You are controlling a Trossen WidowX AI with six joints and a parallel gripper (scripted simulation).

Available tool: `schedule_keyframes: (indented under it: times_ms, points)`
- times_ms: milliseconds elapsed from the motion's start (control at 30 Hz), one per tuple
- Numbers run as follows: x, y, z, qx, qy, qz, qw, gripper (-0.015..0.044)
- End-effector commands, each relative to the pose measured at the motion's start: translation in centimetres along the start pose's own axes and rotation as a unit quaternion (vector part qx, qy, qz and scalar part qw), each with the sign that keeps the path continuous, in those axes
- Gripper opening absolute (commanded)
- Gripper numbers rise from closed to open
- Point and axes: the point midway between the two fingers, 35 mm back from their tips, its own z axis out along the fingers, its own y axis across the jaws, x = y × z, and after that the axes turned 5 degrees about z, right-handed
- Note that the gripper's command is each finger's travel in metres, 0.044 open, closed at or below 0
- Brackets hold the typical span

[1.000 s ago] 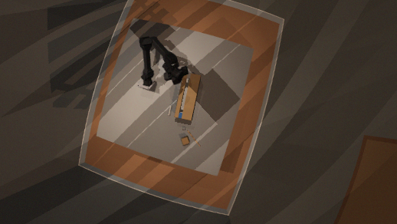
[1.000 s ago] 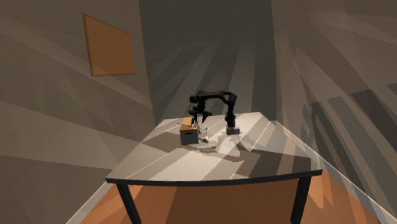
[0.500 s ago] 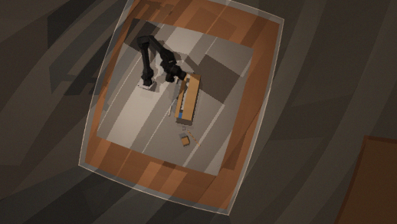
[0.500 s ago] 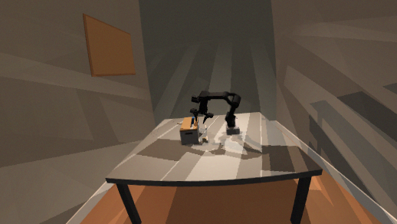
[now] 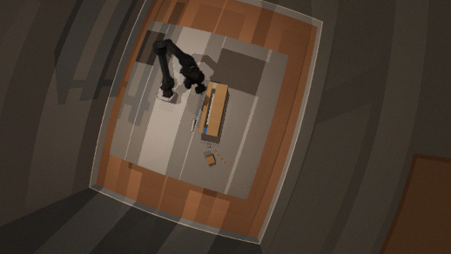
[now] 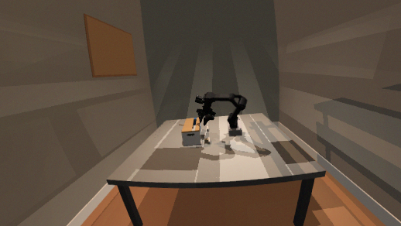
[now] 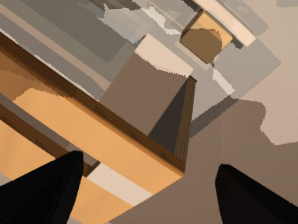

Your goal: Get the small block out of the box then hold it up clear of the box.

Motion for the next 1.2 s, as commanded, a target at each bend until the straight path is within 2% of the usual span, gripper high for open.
schedule_keyframes:
  times_ms: [0,500,567,700,833,967,1167]
  points:
    - [-0.4,-1.1,-0.2,-0.003,0.027,0.268,0.963,0.0285]
    - [-0.4,-1.1,-0.2,-0.003,0.027,0.268,0.963,0.0285]
    - [-0.4,-1.1,-0.1,-0.005,0.026,0.235,0.972,0.0285]
    - [-0.6,-1.1,0.6,-0.011,0.022,0.033,0.999,0.0285]
    - [-0.9,-1.1,1.2,-0.016,0.016,-0.179,0.984,0.0285]
    - [-1.1,-1.3,2.0,-0.015,0.010,-0.383,0.923,0.0285]
    - [-1.4,-1.5,3.0,-0.014,0.003,-0.628,0.778,0.0285]
